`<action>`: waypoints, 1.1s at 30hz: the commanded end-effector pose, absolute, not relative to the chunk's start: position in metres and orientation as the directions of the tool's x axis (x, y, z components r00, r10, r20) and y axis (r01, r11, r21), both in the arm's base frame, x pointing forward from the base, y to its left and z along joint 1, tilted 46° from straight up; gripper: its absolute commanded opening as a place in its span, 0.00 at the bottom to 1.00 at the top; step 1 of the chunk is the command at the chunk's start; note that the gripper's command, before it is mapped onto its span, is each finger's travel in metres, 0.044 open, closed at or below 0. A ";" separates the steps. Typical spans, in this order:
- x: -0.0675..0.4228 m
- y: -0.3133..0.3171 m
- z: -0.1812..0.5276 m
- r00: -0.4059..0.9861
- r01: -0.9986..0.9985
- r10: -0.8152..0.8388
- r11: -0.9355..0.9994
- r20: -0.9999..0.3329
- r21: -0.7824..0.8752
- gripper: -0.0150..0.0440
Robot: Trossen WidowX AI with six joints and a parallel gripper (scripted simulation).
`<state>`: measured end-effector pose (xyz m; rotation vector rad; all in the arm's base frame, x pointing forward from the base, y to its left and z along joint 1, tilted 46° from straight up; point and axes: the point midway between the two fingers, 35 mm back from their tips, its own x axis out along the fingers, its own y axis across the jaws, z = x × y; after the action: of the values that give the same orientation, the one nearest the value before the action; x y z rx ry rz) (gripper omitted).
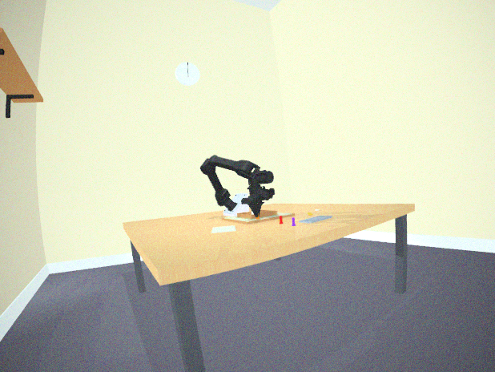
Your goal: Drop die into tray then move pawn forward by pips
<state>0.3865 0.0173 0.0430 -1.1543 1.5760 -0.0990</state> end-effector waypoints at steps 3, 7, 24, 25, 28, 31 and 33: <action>0.387 0.037 0.060 0.116 -0.619 -0.699 0.505 -0.706 -0.602 0.25; 0.385 0.055 0.076 0.125 -0.629 -0.695 0.496 -0.708 -0.599 0.25; 0.369 0.107 0.123 0.149 -0.655 -0.690 0.468 -0.709 -0.593 0.25; 0.370 0.108 0.115 0.146 -0.652 -0.690 0.472 -0.709 -0.594 0.25; 0.373 0.111 0.086 0.134 -0.640 -0.693 0.485 -0.708 -0.596 0.25; 0.375 0.113 0.057 0.123 -0.627 -0.695 0.498 -0.708 -0.598 0.25; 0.374 0.114 0.038 0.115 -0.619 -0.697 0.507 -0.708 -0.600 0.25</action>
<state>0.3769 0.1134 0.0704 -1.1804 1.5416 -0.0691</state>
